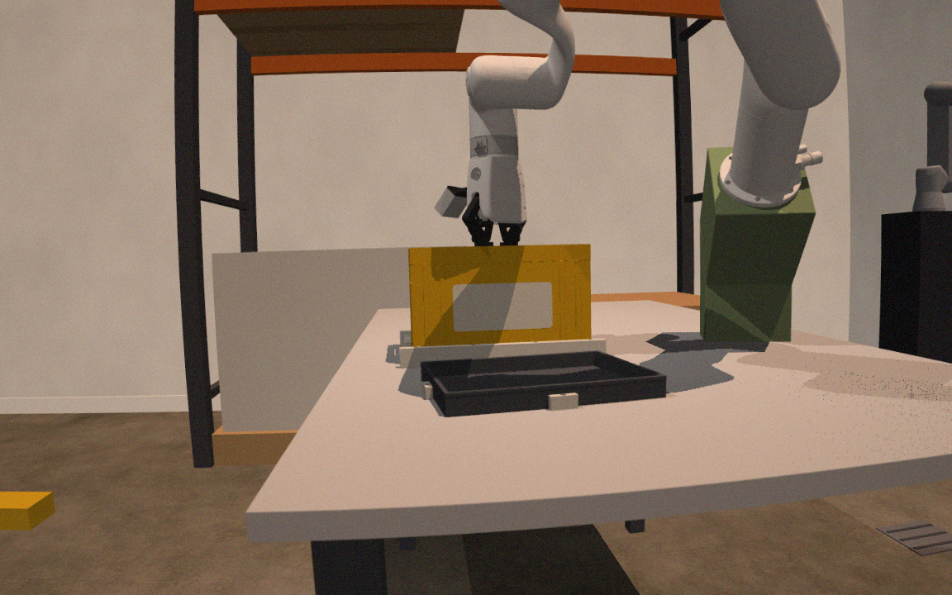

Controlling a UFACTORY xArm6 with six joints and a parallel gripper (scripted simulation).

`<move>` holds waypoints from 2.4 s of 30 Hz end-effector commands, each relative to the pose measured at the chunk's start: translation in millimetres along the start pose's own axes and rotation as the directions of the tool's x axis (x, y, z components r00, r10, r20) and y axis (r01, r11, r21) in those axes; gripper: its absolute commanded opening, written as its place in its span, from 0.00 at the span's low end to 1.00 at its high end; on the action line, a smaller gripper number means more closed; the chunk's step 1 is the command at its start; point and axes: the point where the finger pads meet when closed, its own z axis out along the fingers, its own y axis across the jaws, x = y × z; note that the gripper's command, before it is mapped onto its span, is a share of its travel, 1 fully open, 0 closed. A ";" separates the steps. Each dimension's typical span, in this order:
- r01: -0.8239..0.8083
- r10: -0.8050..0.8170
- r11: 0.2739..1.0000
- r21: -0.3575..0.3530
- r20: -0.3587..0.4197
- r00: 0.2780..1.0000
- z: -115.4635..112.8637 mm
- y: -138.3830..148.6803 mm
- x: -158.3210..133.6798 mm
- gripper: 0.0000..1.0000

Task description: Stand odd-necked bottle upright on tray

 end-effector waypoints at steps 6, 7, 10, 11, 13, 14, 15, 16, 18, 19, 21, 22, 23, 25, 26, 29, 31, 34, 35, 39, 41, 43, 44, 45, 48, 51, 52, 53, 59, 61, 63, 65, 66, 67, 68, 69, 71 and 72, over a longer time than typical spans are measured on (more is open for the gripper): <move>0.001 -0.001 1.000 0.001 -0.003 1.000 -10.5 -0.4 1.0 0.65; 0.001 -0.001 1.000 0.001 -0.003 1.000 -12.6 -0.4 1.0 0.65; 0.001 -0.001 1.000 0.001 -0.003 1.000 -20.4 -0.4 1.0 0.65; 0.001 -0.001 1.000 0.001 -0.003 1.000 -23.4 -0.4 1.0 0.65; 0.001 -0.001 1.000 0.001 -0.003 1.000 -26.5 -0.4 1.0 0.65; 0.001 -0.001 1.000 0.001 -0.003 1.000 -26.5 -0.4 1.0 0.65; 0.001 -0.001 1.000 0.001 -0.003 1.000 -29.7 -0.4 0.9 0.65; 0.001 -0.001 1.000 0.001 -0.003 1.000 -33.1 -0.4 0.9 0.65; 0.001 -0.001 1.000 0.001 -0.003 1.000 -39.9 -0.4 0.9 0.65; 0.001 -0.001 1.000 0.001 -0.003 1.000 -43.5 -0.4 0.9 0.65; 0.001 -0.001 1.000 0.001 -0.003 1.000 -50.4 -0.4 0.9 0.65; 0.001 -0.001 1.000 0.001 -0.003 1.000 -53.9 -0.4 0.9 0.65; 0.001 -0.001 1.000 0.001 -0.003 1.000 -57.3 -0.4 0.9 0.65; 0.001 -0.001 1.000 0.001 -0.003 1.000 -63.6 -0.4 0.9 0.65; 0.001 -0.001 1.000 0.001 -0.003 1.000 -66.6 -0.4 0.8 0.65; 0.001 -0.001 1.000 0.001 -0.003 1.000 -74.4 -0.4 0.8 0.65; 0.001 -0.001 1.000 0.001 -0.003 1.000 -74.4 -0.4 0.8 0.65; 0.001 -0.001 1.000 0.001 -0.003 1.000 -80.2 -0.4 0.8 0.65; 0.001 -0.001 1.000 0.001 -0.003 1.000 -81.6 -0.4 0.8 0.65; 0.001 -0.001 1.000 0.001 -0.003 1.000 -84.9 -0.4 0.8 0.65; 0.001 -0.001 1.000 0.001 -0.003 1.000 -85.4 -0.4 0.8 0.65; 0.001 -0.001 1.000 0.001 -0.003 1.000 -85.5 -0.4 0.8 0.65; 0.001 -0.001 1.000 0.001 -0.003 1.000 -85.5 -0.4 0.8 0.00; 0.001 -0.001 1.000 0.001 -0.003 1.000 -85.5 -0.4 0.8 0.00; 0.001 -0.001 1.000 0.001 -0.003 1.000 -85.5 -0.4 0.8 0.00; 0.001 -0.001 1.000 0.001 -0.003 1.000 -85.5 -0.4 0.8 0.00; 0.001 -0.001 1.000 0.001 -0.003 1.000 -85.5 -0.4 0.8 0.00; 0.001 -0.001 1.000 0.001 -0.003 1.000 -85.5 -0.4 0.8 0.00; 0.001 -0.001 1.000 0.001 -0.003 1.000 -85.5 -0.4 0.8 0.00; 0.001 -0.001 1.000 0.001 -0.003 1.000 -85.5 -0.4 0.8 0.00; 0.001 -0.001 1.000 0.001 -0.003 1.000 -85.5 -0.4 0.8 0.00; 0.001 -0.001 1.000 0.001 -0.003 1.000 -85.5 -0.4 0.8 0.00; 0.001 -0.001 1.000 0.001 -0.003 1.000 -85.5 -0.4 0.8 0.00; 0.001 -0.001 1.000 0.001 -0.003 1.000 -85.5 -0.4 0.8 0.00; 0.001 -0.001 1.000 0.001 -0.003 1.000 -85.5 -0.4 0.8 0.00; 0.001 -0.001 1.000 0.001 -0.003 1.000 -85.5 -0.4 0.8 0.00; 0.001 -0.001 1.000 0.001 -0.003 1.000 -85.5 -0.4 0.8 0.00; 0.001 -0.001 1.000 0.001 -0.003 1.000 -85.5 -0.4 0.8 0.00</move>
